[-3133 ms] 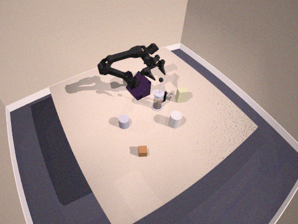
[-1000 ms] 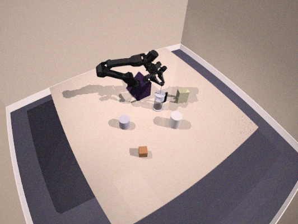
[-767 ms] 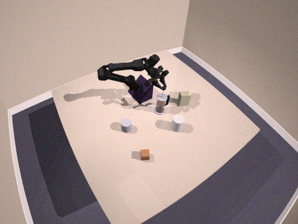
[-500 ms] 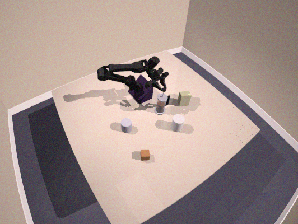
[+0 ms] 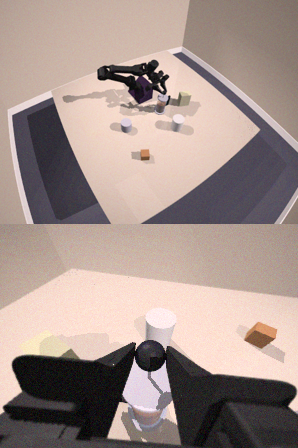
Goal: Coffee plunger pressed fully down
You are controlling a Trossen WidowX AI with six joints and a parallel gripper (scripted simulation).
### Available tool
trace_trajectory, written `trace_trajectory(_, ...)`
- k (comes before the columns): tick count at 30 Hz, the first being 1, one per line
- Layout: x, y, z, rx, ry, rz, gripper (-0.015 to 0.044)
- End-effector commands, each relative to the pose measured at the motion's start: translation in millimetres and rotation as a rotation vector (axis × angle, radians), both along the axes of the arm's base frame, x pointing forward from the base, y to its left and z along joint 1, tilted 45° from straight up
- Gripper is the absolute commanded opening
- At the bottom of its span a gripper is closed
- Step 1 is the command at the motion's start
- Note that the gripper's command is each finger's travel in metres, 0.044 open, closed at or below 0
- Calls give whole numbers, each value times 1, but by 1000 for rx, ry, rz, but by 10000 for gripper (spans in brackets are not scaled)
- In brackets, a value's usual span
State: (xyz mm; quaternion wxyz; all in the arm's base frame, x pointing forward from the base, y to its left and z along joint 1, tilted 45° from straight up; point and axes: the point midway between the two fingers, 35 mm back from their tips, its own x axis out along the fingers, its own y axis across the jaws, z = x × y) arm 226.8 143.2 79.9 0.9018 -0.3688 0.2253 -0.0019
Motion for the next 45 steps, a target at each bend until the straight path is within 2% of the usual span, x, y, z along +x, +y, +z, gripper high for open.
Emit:
trace_trajectory(1, 0, -14, -14, -48, 34, -13, 121)
trace_trajectory(45, 7, -5, -12, -30, 22, -9, 121)
